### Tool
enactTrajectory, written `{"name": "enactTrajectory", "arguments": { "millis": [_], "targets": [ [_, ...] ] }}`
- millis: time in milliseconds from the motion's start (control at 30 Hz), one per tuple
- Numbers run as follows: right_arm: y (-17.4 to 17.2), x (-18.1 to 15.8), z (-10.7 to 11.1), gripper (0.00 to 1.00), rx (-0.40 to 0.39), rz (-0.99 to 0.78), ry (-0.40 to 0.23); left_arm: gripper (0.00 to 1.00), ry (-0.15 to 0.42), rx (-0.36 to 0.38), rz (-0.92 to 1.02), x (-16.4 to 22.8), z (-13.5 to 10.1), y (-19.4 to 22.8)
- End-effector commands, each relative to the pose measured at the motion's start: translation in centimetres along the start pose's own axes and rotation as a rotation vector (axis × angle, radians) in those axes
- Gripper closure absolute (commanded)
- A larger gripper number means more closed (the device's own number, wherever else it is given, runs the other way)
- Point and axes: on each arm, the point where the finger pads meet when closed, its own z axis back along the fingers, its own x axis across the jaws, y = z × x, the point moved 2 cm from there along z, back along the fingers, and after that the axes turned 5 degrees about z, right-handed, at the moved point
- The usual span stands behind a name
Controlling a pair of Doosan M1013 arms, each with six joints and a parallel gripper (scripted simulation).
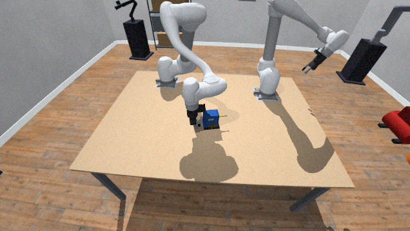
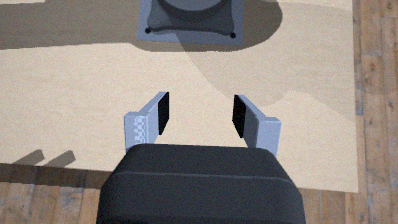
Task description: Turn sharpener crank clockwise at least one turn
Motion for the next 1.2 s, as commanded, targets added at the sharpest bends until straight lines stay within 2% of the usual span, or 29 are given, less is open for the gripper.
{"name": "enactTrajectory", "arguments": {
  "millis": [0,300,333,1167],
  "targets": [
    [0.02,0.03,0.09,1.00,0.001,0.000,-0.001,0.00,0.000,-0.001,0.000,0.01,0.05,-0.01],
    [0.02,0.03,0.09,1.00,0.001,0.000,-0.001,0.00,0.000,-0.001,0.000,0.01,0.05,-0.01],
    [0.02,0.03,0.09,0.03,0.001,0.000,-0.001,0.00,0.000,-0.001,0.000,0.01,0.05,-0.01],
    [0.02,0.03,0.09,0.03,0.001,0.000,-0.001,0.00,0.000,-0.001,0.000,0.01,0.05,-0.01]
  ]
}}
